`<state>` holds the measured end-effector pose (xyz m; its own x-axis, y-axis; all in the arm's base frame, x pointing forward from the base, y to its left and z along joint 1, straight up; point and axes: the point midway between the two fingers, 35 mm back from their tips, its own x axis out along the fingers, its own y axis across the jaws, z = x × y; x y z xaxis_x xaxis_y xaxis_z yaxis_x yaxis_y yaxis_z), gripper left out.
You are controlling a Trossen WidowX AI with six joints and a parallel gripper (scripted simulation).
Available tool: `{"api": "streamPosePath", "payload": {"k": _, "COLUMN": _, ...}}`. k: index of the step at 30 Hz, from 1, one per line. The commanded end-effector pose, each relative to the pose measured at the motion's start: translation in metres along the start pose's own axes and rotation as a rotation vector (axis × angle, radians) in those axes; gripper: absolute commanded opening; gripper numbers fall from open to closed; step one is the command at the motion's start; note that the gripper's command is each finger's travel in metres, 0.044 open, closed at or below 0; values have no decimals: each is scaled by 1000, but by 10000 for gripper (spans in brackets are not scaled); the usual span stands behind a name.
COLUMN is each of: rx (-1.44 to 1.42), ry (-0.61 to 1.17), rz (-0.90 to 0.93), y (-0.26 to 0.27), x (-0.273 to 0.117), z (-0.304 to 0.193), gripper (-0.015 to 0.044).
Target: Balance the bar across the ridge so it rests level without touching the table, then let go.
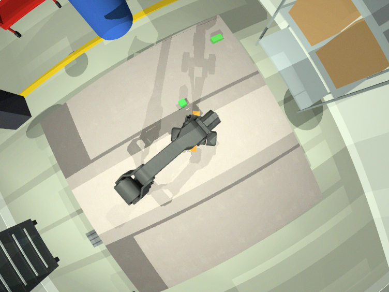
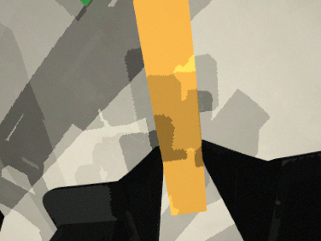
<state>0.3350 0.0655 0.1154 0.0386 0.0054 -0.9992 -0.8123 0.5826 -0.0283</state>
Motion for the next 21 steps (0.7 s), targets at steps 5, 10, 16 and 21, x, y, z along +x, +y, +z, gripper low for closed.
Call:
{"api": "streamPosePath", "payload": {"k": 5, "rx": 5, "ry": 1, "rz": 3, "y": 1, "x": 2, "z": 0, "gripper": 0}}
{"api": "streamPosePath", "payload": {"k": 10, "rx": 5, "ry": 1, "rz": 3, "y": 1, "x": 1, "z": 0, "gripper": 0}}
{"api": "streamPosePath", "payload": {"k": 16, "rx": 5, "ry": 1, "rz": 3, "y": 1, "x": 1, "z": 0, "gripper": 0}}
{"api": "streamPosePath", "payload": {"k": 21, "rx": 5, "ry": 1, "rz": 3, "y": 1, "x": 1, "z": 0, "gripper": 0}}
